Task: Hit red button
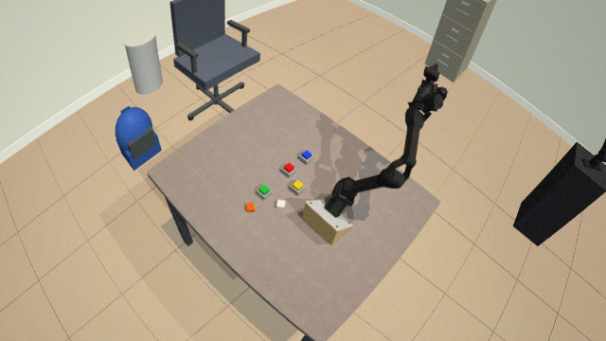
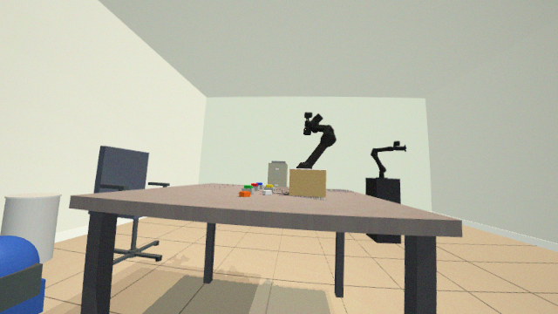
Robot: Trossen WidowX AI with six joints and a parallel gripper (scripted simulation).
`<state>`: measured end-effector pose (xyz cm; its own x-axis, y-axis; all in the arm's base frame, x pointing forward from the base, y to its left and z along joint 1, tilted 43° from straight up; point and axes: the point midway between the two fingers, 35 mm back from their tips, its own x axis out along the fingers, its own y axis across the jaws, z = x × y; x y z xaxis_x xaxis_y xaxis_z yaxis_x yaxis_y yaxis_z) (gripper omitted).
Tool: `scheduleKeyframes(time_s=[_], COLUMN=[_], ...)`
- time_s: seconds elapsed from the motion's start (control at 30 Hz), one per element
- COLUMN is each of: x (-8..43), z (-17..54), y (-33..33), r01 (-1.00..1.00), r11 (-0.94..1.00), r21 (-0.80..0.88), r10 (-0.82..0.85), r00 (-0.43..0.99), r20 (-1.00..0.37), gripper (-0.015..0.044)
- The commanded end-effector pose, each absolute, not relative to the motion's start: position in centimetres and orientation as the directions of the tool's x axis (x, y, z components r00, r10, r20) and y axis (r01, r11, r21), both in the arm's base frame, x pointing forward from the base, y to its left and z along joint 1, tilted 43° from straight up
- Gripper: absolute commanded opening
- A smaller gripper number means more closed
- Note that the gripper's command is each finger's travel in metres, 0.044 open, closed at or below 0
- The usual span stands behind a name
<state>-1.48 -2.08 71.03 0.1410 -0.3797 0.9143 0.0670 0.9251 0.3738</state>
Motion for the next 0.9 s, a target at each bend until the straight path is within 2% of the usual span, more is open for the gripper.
scheduleKeyframes(time_s=[0.0, 0.23, 0.47, 0.67, 0.87], x=[3.8, 14.8, 25.5, 32.8, 36.9], z=[69.2, 63.2, 53.9, 44.0, 33.0], y=[-7.3, -14.1, -16.5, -15.1, -10.9], r01=[0.089, 0.196, 0.39, 0.578, 0.71], r11=[0.86, 0.72, 0.607, 0.575, 0.624], r21=[0.503, 0.666, 0.693, 0.579, 0.326], r10=[-0.506, -0.648, -0.666, -0.603, -0.511], r00=[0.276, 0.533, 0.725, 0.778, 0.687], r20=[0.817, 0.543, 0.175, -0.177, -0.517], gripper=[0.04, 0.04, 0.04, 0.04, 0.04])
